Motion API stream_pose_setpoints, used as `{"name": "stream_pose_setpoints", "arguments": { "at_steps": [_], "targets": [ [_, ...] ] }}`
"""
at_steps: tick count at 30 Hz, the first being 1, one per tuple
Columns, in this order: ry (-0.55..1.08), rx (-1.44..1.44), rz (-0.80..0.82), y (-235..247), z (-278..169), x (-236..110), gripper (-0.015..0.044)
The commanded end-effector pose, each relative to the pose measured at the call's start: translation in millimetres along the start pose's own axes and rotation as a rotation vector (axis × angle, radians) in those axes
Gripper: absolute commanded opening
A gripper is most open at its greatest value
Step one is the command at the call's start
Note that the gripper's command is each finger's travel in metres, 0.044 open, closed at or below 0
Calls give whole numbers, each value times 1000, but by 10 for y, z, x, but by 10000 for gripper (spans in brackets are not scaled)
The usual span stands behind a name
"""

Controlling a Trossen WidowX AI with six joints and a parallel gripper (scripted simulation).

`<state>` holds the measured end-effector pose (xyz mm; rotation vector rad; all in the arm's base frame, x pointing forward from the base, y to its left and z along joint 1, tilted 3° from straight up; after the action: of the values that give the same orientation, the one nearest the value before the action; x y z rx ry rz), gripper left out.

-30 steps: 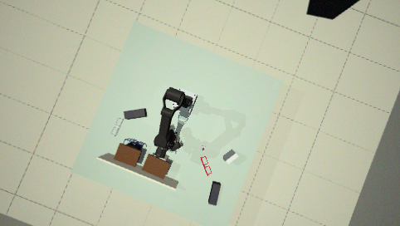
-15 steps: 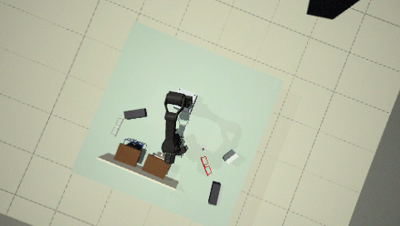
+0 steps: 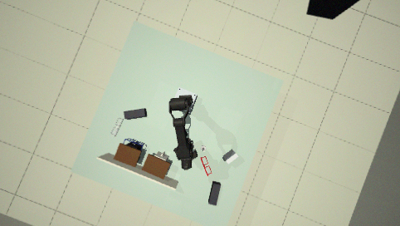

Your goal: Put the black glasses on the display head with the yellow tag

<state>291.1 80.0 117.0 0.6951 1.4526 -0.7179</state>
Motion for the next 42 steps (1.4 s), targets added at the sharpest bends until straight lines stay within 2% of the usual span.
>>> {"name": "stream_pose_setpoints", "arguments": {
  "at_steps": [1,22,27,37,42],
  "targets": [
    [7,5,4,138,-164,-7,0],
    [18,4,5,622,-1242,9,0],
    [18,4,5,627,-1252,39,0],
    [18,4,5,628,-1262,571,0],
    [18,4,5,622,-1264,611,0]
  ]
}}
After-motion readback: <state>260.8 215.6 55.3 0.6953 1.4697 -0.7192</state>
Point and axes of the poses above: the point midway between the two fingers, 35 mm back from their tips, its own x axis out along the fingers, its own y axis across the jaws, z = x × y, the point moved 5 cm from there along -x, back along the fingers, and after that the axes turned 1 degree about x, right-handed, at the moved point
